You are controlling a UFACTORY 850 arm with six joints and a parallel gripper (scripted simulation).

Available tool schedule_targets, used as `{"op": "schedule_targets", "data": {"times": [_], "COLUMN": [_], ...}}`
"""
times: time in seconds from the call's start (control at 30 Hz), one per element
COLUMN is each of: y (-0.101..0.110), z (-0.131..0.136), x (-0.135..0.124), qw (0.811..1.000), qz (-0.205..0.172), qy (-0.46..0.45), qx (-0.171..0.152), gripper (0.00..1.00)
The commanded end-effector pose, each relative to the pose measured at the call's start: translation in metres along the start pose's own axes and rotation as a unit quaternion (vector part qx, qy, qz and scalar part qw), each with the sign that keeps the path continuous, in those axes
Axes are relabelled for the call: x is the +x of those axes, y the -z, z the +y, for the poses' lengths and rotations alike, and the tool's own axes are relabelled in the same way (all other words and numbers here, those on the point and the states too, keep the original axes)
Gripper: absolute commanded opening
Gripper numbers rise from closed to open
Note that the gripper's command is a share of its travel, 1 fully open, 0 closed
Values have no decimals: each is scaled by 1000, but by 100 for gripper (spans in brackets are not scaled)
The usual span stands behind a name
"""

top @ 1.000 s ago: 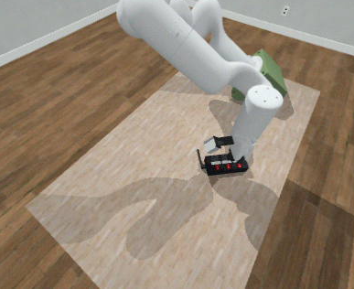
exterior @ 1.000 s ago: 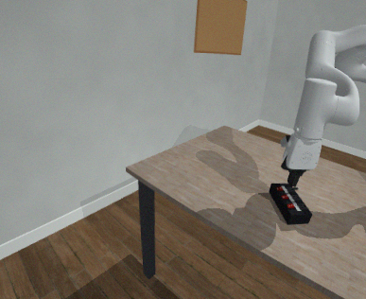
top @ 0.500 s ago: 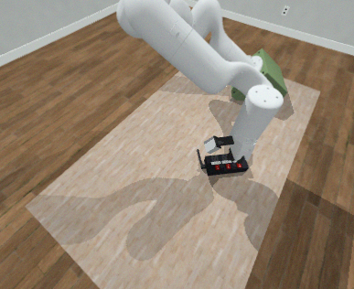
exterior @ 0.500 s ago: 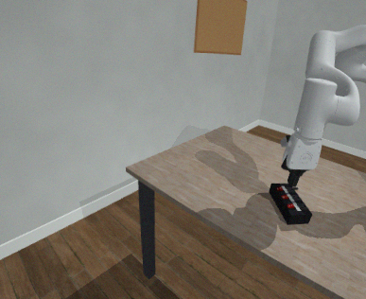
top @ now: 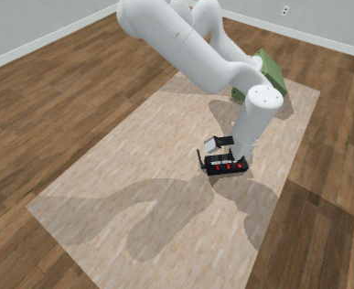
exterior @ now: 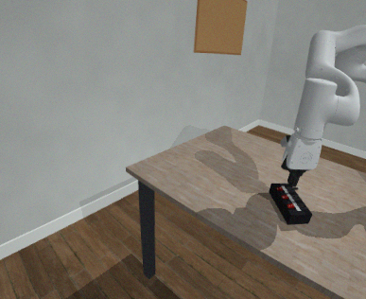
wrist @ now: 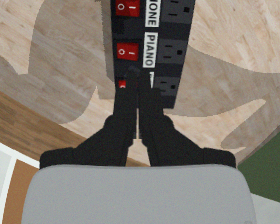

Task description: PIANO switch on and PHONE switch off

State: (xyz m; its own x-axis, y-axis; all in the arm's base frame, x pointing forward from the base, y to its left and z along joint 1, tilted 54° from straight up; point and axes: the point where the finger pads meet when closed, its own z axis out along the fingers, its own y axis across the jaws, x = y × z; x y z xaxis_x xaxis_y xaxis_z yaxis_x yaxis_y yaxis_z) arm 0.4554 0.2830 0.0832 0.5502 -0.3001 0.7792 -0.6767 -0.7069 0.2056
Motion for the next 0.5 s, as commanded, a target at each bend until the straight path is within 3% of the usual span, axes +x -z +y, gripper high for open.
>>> {"op": "schedule_targets", "data": {"times": [0.0,0.47], "y": [1,-4], "z": [-1,-1], "x": [0,0], "qw": [1000,1000], "qz": [0,0], "qy": [0,0], "qx": [1,1], "gripper": [0,0]}}
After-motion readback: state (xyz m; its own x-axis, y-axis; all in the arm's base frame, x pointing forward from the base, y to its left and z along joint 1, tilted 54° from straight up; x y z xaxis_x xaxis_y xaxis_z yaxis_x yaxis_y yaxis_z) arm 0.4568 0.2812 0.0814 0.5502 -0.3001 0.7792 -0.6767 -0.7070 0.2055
